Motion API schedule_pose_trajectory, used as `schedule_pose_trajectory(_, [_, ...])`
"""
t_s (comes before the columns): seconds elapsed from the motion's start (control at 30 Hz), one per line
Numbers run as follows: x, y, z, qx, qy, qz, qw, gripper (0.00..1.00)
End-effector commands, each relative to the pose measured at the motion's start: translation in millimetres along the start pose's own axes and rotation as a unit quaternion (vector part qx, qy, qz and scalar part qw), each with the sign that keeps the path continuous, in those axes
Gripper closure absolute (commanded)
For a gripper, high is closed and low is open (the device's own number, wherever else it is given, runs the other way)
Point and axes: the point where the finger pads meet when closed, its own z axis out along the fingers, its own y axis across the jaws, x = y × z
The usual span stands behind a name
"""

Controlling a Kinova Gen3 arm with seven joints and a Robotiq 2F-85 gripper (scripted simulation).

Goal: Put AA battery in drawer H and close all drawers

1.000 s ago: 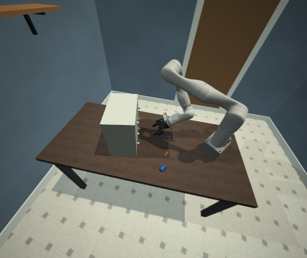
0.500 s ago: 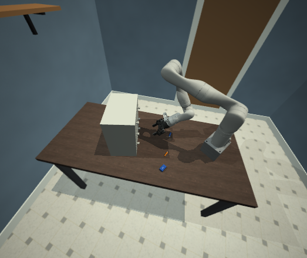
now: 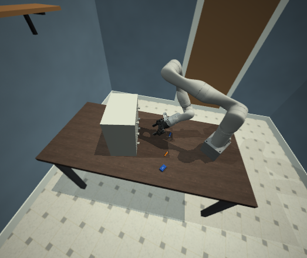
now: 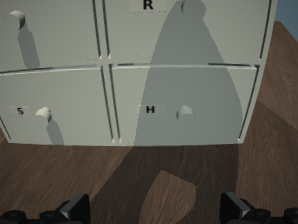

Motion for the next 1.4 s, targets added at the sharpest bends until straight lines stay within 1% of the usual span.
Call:
schedule_pose_trajectory(0.0, [1,0,-0.1,0.0,0.001,0.0,1.0,0.0])
schedule_pose_trajectory(0.7, [3,0,-1.7,0.0,0.001,0.0,1.0,0.0])
schedule_pose_trajectory(0.8, [9,0,-6.9,0.0,0.001,0.0,1.0,0.0])
schedule_pose_trajectory(0.93, [23,0,-18.6,0.0,0.001,0.0,1.0,0.0])
schedule_pose_trajectory(1.0, [23,0,-18.6,0.0,0.001,0.0,1.0,0.0])
schedule_pose_trajectory(1.2, [43,0,-36.0,0.0,0.001,0.0,1.0,0.0])
schedule_pose_trajectory(1.37, [50,0,-41.8,0.0,0.001,0.0,1.0,0.0])
